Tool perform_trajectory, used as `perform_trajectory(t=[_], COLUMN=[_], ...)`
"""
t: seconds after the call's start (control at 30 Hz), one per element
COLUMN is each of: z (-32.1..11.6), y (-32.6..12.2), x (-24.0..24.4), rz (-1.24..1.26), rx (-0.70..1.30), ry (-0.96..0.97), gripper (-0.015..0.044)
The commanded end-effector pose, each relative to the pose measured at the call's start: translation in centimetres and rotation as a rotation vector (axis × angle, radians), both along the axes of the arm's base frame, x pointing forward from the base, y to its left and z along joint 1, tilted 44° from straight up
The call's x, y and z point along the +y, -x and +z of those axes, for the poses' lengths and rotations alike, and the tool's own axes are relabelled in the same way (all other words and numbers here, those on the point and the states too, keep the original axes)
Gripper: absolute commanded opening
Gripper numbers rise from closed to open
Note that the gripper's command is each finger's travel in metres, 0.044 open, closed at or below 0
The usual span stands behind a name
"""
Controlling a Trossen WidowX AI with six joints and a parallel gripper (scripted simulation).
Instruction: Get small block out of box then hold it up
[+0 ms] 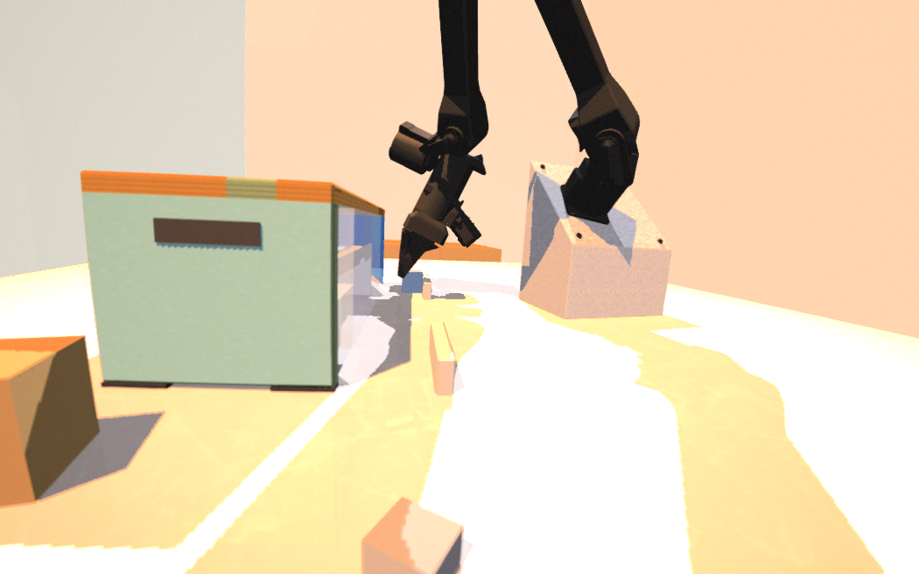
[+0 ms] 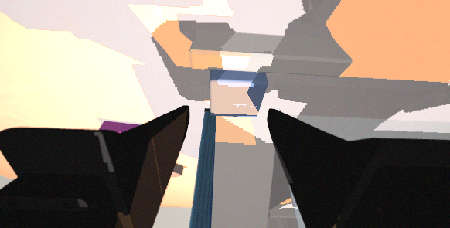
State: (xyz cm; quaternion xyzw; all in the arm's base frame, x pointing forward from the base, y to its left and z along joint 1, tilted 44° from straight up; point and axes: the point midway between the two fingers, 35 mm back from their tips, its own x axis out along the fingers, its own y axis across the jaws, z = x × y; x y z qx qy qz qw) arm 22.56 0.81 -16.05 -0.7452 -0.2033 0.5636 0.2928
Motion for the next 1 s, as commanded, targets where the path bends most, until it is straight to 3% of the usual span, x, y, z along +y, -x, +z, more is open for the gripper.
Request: perform_trajectory(t=[0.0, 0.27, 0.53, 0.63, 0.7, 0.97], z=[-0.4, -1.0, -1.0, -1.0, -0.9, 1.0], y=[0.5, 0.8, 0.8, 0.8, 0.6, -0.1], x=[0.7, 1.4, 1.4, 1.4, 1.2, -0.9], rz=[-0.004, -0.004, -0.004, -0.004, 0.005, 0.007], rx=[0.009, 0.008, 0.008, 0.008, -0.013, -0.015], ry=[-0.009, -0.012, -0.012, -0.012, 0.001, 0.009], gripper=[0.0285, 0.0285, 0.0075, 0.0055, 0.0002, 0.0])
